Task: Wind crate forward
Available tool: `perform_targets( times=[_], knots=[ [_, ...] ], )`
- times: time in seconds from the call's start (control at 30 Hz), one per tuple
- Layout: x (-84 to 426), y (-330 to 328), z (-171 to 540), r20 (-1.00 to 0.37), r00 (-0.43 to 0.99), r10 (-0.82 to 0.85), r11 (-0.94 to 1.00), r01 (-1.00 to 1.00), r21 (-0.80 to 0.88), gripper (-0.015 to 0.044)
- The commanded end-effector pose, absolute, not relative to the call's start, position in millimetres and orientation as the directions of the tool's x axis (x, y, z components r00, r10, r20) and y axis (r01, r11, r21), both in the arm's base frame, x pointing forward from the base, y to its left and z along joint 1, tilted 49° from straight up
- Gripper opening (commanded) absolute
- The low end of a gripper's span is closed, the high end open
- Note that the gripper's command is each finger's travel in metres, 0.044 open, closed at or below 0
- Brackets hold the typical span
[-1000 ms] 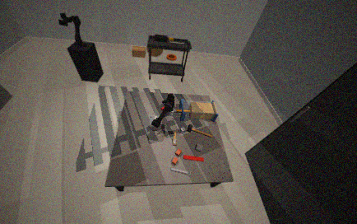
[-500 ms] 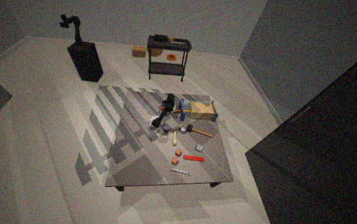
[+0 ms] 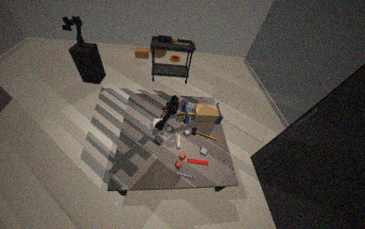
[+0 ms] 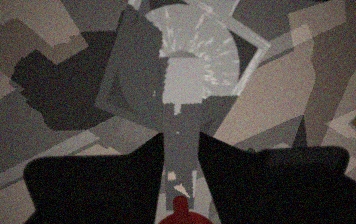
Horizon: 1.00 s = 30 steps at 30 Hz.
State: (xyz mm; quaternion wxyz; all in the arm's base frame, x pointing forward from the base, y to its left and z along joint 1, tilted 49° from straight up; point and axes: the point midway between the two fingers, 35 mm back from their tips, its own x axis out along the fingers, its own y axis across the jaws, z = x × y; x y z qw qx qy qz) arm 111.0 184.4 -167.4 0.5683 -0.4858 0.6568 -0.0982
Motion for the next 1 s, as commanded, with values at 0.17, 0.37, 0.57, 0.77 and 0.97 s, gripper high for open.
perform_targets(
  times=[0.17,0.37,0.57,0.77,0.97],
  knots=[
    [114.8,179.5,-167.3,-0.641,0.125,-0.757,0.451,-0.609,-0.652,0.0000],
    [114.7,178.8,-167.5,-0.641,0.127,-0.757,0.445,-0.619,-0.648,0.0000],
    [115.7,177.5,-166.4,-0.638,0.129,-0.759,0.417,-0.656,-0.629,0.0000],
    [115.5,177.2,-166.4,-0.638,0.130,-0.759,0.408,-0.668,-0.622,0.0000],
    [114.2,178.2,-167.6,-0.640,0.128,-0.758,0.430,-0.640,-0.637,0.0000]
  ],
)
